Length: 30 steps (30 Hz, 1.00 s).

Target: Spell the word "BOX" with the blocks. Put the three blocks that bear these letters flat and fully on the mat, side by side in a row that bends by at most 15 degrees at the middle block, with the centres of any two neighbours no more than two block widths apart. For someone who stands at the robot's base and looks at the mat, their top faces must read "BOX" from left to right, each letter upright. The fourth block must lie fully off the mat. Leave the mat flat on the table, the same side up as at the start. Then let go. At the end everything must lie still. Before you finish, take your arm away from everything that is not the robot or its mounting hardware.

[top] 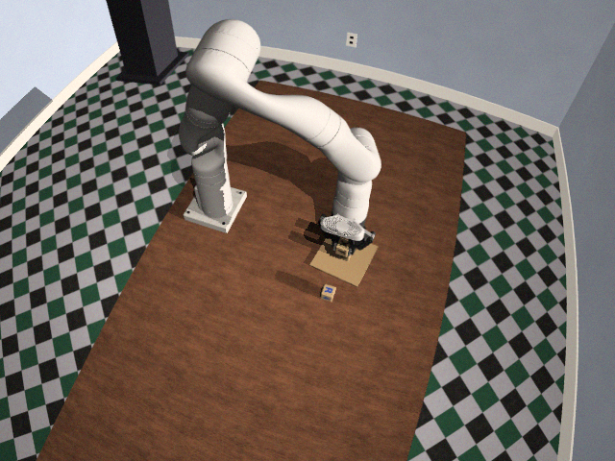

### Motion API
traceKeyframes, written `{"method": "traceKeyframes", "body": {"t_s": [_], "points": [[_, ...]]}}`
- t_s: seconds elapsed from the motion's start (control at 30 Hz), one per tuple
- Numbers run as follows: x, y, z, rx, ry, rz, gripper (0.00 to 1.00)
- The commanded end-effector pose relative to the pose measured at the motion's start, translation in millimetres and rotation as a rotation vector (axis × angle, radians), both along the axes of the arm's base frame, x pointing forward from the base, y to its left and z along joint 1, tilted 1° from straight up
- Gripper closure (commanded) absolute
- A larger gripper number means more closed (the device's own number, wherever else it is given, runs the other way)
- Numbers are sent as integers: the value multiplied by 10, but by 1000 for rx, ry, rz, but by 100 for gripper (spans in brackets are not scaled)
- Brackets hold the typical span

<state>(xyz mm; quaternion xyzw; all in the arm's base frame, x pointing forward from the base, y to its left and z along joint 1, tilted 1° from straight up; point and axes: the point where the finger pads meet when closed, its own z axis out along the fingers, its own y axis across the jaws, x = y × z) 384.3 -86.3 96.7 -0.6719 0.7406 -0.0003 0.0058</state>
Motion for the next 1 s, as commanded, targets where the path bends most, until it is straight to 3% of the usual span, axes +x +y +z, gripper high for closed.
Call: {"method": "traceKeyframes", "body": {"t_s": [0.0, 0.4, 0.73, 0.97], "points": [[-5, 10, -56, 1, 2, 2, 74], [-1, 14, -592, 1, 2, 2, 74], [1, 16, -864, 1, 2, 2, 74], [1, 16, -913, 1, 2, 2, 74]]}}
